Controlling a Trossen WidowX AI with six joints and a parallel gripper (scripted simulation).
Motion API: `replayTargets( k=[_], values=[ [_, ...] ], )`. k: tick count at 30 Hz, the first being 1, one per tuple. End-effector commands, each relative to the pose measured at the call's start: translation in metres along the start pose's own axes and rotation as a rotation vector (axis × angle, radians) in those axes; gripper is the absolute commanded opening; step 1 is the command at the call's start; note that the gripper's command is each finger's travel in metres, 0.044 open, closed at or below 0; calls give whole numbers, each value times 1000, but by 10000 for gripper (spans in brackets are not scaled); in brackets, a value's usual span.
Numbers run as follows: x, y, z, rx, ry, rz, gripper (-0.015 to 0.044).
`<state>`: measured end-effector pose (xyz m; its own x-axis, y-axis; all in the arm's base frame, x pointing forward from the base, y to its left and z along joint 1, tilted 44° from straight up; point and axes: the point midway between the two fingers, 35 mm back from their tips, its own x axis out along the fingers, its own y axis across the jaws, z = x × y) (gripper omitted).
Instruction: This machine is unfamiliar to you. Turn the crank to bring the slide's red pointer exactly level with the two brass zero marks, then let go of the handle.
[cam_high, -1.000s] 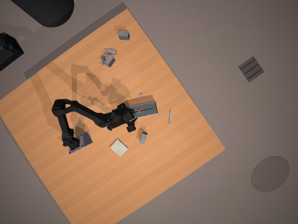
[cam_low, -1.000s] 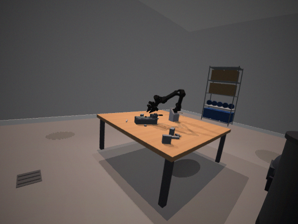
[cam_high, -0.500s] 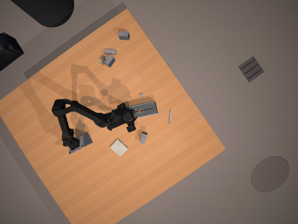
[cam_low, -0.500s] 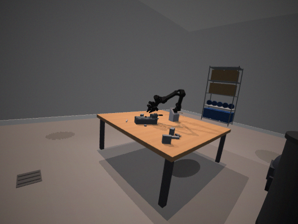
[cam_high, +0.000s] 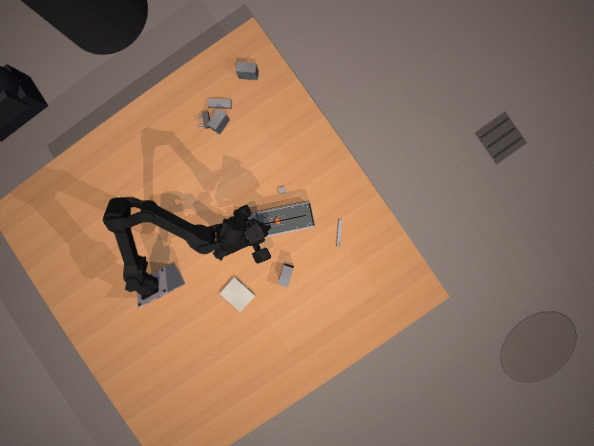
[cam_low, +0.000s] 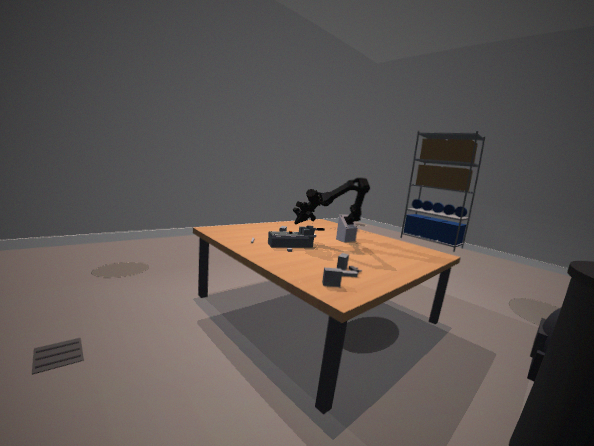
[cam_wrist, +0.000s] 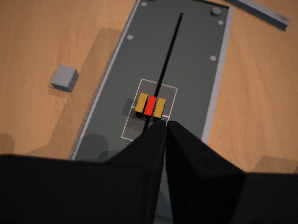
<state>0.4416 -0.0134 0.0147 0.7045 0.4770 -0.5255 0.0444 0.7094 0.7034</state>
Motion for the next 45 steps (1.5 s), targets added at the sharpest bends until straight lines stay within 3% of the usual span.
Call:
replayTargets(
  k=[1,10,27,28,45],
  values=[
    [0,0,0,0,0,0,0],
    [0,0,0,0,0,0,0],
    [0,0,0,0,0,0,440],
    [0,0,0,0,0,0,440],
    [0,0,0,0,0,0,0]
  ],
)
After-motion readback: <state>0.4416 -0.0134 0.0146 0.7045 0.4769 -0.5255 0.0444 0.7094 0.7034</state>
